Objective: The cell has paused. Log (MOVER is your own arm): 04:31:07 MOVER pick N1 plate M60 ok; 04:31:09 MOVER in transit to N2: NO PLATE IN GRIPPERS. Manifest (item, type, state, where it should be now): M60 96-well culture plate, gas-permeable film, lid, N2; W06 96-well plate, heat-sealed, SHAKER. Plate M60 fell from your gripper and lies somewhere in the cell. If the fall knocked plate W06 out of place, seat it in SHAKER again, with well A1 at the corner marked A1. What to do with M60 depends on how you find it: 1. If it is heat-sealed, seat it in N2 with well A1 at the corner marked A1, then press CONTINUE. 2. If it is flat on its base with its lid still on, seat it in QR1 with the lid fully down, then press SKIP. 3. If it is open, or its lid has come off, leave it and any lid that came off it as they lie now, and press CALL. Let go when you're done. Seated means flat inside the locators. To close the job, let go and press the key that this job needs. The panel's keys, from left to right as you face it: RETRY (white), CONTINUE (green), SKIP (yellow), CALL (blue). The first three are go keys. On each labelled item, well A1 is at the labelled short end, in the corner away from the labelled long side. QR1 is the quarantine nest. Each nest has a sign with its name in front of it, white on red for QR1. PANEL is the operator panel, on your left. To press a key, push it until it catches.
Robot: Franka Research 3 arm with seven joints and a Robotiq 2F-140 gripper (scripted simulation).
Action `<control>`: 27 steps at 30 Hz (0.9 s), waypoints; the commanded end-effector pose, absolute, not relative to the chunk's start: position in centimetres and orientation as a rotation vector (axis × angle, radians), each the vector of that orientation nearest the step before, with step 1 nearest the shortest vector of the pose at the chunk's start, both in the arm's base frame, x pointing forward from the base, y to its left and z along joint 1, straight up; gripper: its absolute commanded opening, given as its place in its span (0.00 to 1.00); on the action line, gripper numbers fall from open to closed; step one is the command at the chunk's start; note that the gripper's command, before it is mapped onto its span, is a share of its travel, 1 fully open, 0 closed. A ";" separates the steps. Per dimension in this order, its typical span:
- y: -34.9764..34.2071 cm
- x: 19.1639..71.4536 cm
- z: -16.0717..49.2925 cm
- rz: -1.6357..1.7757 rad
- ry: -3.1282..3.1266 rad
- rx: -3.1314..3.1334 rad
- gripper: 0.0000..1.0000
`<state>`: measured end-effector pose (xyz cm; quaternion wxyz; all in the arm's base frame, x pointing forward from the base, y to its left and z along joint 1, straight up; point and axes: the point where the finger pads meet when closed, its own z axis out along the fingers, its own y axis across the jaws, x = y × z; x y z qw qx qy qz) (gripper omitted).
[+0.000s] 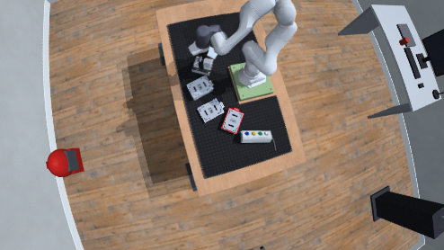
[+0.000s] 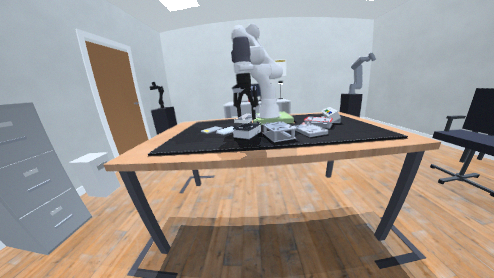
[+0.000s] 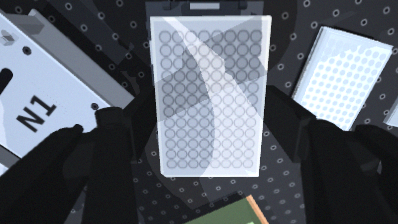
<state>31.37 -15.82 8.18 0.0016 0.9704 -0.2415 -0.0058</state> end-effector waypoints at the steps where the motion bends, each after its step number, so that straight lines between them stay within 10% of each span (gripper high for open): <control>1: -15.8 32.0 7.7 0.009 -0.757 3.048 0.10; 27: -15.8 32.0 6.9 0.009 -0.757 3.048 0.10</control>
